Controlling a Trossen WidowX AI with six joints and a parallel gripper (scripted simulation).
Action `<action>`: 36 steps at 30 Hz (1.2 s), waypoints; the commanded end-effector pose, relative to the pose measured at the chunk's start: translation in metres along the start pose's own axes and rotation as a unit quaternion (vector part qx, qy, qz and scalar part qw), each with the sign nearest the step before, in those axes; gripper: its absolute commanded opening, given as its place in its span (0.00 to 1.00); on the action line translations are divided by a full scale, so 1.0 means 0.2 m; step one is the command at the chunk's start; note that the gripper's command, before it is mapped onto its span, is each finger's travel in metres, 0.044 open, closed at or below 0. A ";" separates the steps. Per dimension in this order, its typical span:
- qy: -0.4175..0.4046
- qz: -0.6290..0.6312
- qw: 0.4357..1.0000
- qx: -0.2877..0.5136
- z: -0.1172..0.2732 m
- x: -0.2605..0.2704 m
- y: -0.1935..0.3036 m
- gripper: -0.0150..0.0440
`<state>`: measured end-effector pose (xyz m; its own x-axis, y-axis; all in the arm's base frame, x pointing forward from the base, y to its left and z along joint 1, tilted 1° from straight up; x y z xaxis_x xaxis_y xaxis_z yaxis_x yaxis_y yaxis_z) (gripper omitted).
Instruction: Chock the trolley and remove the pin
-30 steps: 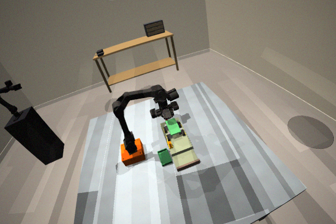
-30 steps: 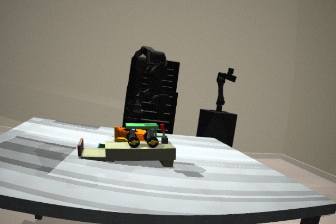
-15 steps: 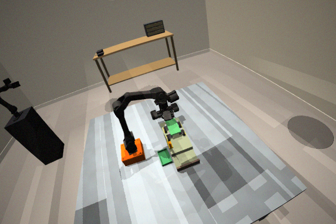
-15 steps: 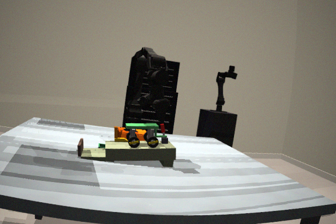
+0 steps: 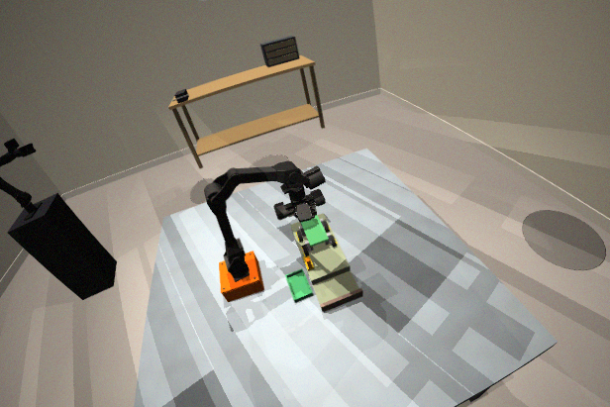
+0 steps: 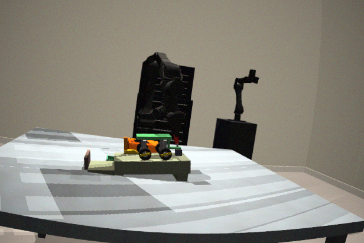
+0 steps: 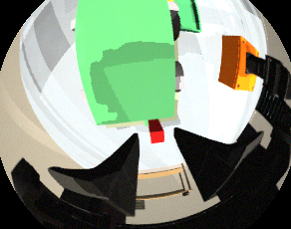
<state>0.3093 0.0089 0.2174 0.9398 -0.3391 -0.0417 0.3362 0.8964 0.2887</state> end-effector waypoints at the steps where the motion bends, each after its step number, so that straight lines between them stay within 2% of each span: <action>1: 0.001 -0.003 1.000 0.002 -0.04 0.00 0.00 0.58; 23: 0.001 -0.003 1.000 0.002 -0.17 0.00 0.00 0.58; 29: 0.001 0.000 1.000 0.001 -0.16 0.00 0.00 0.31; 36: 0.001 0.000 1.000 0.001 -0.16 0.00 0.00 0.25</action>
<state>0.3110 0.0182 0.1869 0.9396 -0.3393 -0.0446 0.3372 0.8957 0.2897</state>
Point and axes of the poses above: the point midway between the two fingers, 35 mm back from their tips, its own z axis back along the fingers, its own x axis across the jaws, y = z × x, the point moved 10 cm from there along z, back along the fingers, and after that the axes turned 11 degrees about -z, right-handed, at the moved point
